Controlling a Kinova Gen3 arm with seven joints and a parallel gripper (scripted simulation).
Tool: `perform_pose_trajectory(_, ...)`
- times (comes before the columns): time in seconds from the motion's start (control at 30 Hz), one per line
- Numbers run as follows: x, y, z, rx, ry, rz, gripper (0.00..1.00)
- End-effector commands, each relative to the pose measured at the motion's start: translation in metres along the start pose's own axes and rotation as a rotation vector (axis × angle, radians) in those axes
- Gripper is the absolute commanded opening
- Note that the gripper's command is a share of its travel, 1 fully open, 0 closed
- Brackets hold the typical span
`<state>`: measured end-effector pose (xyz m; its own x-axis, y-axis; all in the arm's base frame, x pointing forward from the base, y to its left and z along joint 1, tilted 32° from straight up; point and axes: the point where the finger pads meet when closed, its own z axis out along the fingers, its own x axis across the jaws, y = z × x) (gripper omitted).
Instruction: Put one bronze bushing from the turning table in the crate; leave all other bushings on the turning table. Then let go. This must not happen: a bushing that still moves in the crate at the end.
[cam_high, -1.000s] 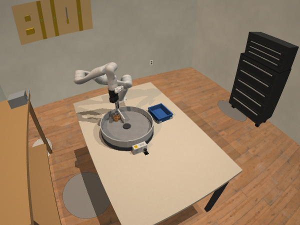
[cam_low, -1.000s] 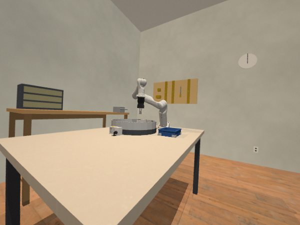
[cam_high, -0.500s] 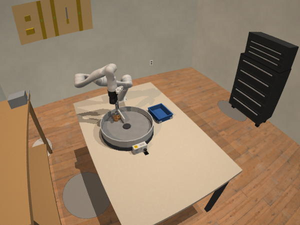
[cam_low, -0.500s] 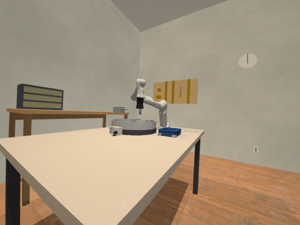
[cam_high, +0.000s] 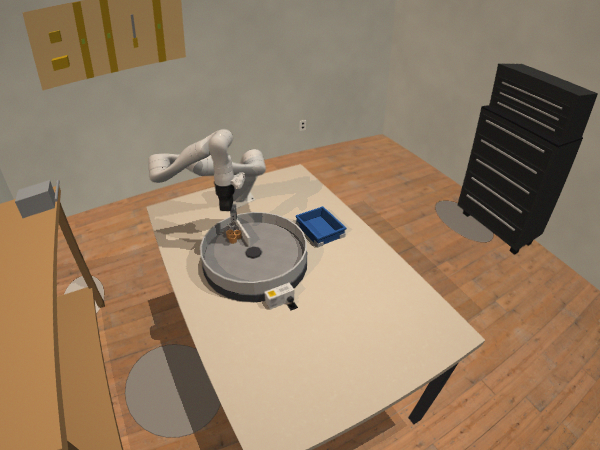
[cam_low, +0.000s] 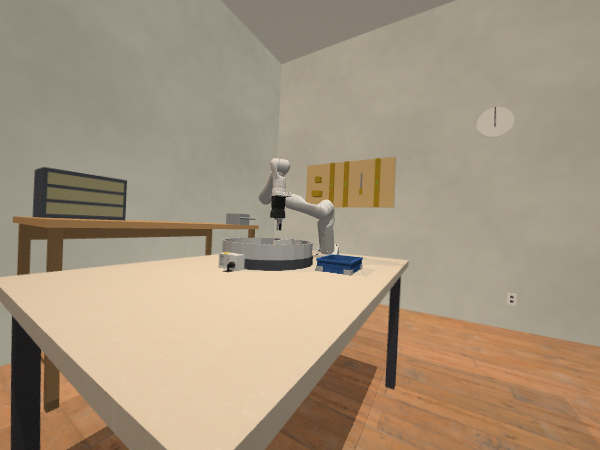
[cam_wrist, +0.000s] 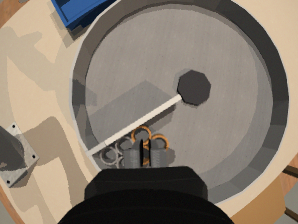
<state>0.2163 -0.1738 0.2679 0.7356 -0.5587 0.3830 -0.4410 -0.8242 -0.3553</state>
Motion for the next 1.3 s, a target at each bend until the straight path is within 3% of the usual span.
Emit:
perform_pose_trajectory(0.0, 0.002, -0.001, 0.000, 0.006, -0.001, -0.009, 0.27)
perform_pose_trajectory(0.17, 0.002, -0.001, 0.000, 0.006, -0.001, -0.009, 0.27)
perform_pose_trajectory(0.33, 0.006, 0.000, 0.006, 0.003, 0.000, -0.247, 0.27)
perform_pose_trajectory(0.73, 0.006, 0.000, 0.006, 0.003, 0.000, -0.247, 0.27)
perform_pose_trajectory(0.9, 0.010, 0.001, 0.011, 0.000, 0.000, -0.486, 0.27)
perform_pose_trajectory(1.27, 0.010, 0.001, 0.011, 0.000, 0.000, -0.486, 0.27)
